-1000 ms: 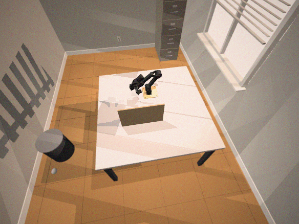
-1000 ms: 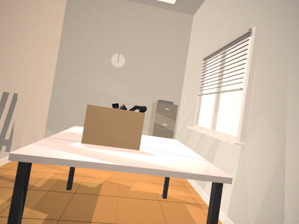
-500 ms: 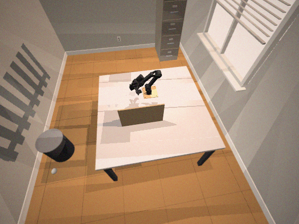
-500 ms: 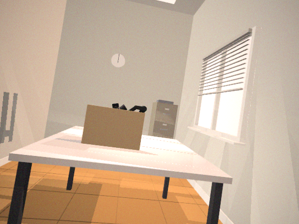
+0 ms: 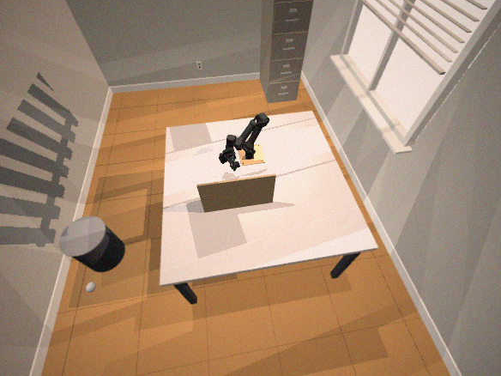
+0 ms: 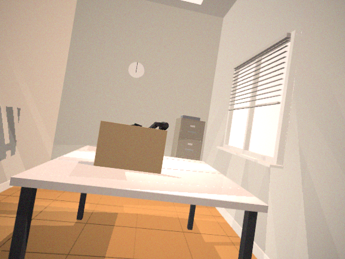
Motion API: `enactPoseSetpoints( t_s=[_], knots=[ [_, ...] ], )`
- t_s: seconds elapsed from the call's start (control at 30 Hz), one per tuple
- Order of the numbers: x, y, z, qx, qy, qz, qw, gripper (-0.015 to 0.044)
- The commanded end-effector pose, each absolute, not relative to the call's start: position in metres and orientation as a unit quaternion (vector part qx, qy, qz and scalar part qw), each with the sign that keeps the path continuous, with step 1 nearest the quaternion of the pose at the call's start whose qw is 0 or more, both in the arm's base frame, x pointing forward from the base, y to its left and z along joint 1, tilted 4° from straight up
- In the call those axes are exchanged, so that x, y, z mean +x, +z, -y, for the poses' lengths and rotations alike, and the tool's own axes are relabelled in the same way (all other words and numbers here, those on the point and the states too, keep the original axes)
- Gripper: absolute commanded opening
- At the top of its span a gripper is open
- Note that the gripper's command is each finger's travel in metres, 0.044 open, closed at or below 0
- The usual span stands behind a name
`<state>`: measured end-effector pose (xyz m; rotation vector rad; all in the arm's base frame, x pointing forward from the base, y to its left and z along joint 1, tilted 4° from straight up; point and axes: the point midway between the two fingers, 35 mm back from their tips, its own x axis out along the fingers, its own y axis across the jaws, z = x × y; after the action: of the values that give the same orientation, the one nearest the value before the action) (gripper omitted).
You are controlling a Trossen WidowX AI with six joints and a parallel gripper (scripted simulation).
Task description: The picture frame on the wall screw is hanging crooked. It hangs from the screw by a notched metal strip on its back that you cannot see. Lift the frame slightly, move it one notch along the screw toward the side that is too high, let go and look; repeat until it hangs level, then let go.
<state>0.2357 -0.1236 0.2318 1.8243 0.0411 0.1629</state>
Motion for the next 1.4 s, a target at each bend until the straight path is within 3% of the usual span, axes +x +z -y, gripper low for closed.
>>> enactPoseSetpoints(
  t_s=[0.0,0.47,0.77,1.37],
  knots=[
    [0.238,0.229,0.123,0.789,0.067,-0.017,0.611,0.026],
    [0.245,0.231,0.123,0.789,0.067,-0.017,0.611,0.026],
    [0.318,0.238,0.114,0.789,0.07,-0.014,0.611,0.026],
    [0.322,0.239,0.114,0.788,0.07,-0.014,0.611,0.026]
  ],
)
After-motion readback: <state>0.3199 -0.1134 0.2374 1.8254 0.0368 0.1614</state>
